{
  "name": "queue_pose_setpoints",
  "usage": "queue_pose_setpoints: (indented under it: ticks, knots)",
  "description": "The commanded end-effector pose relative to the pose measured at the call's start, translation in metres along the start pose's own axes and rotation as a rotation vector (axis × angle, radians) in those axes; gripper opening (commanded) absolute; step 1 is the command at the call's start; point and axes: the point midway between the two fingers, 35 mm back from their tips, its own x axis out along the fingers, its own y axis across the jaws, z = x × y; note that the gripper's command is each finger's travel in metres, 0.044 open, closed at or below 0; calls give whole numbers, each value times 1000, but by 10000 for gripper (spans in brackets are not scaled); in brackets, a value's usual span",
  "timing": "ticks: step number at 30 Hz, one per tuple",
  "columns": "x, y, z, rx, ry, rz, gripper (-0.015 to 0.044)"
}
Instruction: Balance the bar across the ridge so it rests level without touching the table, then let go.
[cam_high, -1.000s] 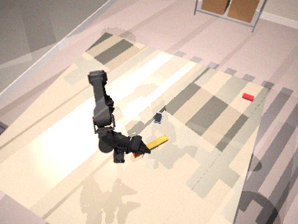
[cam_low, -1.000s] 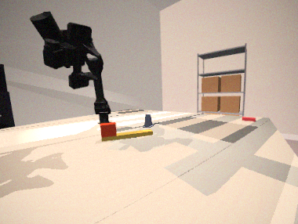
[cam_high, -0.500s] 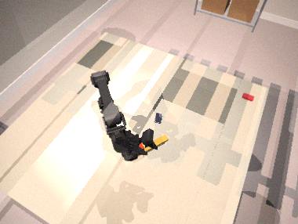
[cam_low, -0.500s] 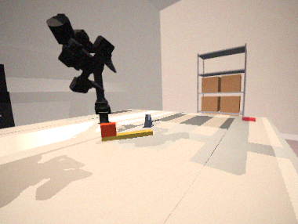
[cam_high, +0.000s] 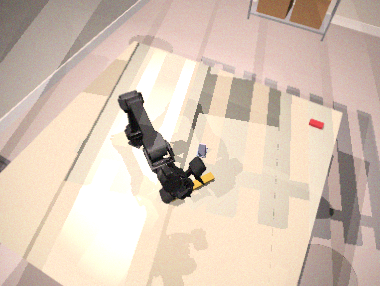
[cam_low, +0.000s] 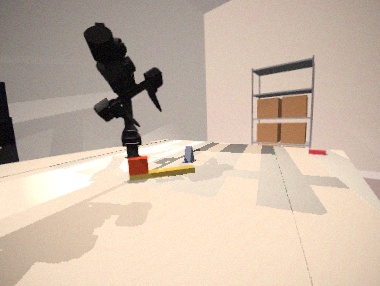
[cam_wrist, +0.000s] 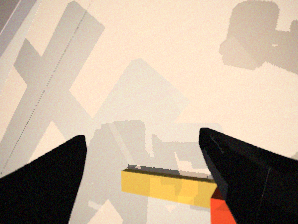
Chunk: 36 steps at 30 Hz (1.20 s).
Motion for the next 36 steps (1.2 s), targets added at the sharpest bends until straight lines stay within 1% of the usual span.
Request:
queue_pose_setpoints:
  ticks: [1,19,36]
  knots:
    - [6,2,-7,-124,37,-40,315]
    - [26,9,-46,-700,275,-159,315]
    - [33,14,-82,-1268,570,-175,315]
